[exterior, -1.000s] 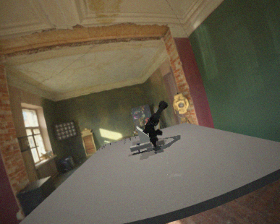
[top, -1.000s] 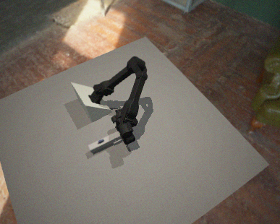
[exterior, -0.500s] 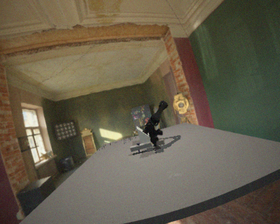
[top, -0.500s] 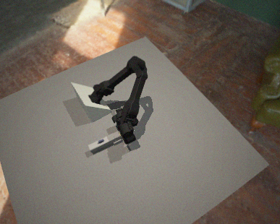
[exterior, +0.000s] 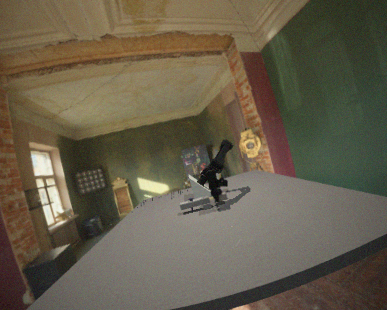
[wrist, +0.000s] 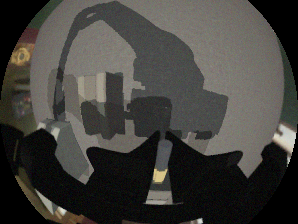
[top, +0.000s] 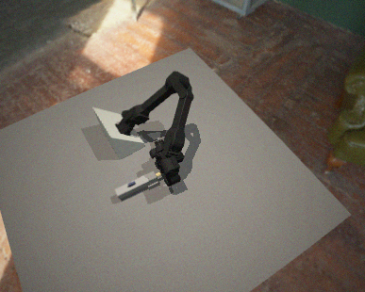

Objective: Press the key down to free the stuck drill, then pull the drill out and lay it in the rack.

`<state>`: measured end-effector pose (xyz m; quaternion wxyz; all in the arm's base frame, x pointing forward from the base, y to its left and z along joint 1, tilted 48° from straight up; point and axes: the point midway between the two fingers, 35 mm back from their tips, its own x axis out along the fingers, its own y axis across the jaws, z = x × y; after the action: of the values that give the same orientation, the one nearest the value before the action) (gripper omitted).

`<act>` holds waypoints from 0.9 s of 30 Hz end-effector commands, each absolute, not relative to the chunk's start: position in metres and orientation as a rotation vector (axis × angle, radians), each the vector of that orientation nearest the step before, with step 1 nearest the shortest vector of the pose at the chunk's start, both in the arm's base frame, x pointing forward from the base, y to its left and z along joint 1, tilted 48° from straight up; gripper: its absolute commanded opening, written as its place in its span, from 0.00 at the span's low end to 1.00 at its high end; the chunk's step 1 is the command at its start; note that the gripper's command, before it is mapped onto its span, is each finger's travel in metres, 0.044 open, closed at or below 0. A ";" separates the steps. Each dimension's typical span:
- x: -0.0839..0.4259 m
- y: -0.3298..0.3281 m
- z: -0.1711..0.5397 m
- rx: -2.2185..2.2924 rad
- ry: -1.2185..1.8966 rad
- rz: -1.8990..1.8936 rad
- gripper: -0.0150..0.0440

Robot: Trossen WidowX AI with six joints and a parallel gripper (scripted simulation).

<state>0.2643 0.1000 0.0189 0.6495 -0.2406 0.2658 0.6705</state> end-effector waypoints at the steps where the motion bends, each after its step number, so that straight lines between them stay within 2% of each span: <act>1: 0.265 0.105 0.027 -0.545 0.600 1.522 0.25; 14: 0.266 0.116 0.040 -0.545 0.599 1.522 0.25; 27: 0.265 0.112 0.032 -0.545 0.602 1.523 0.83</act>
<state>0.2651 0.1126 0.0340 0.6502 -0.2390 0.2661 0.6703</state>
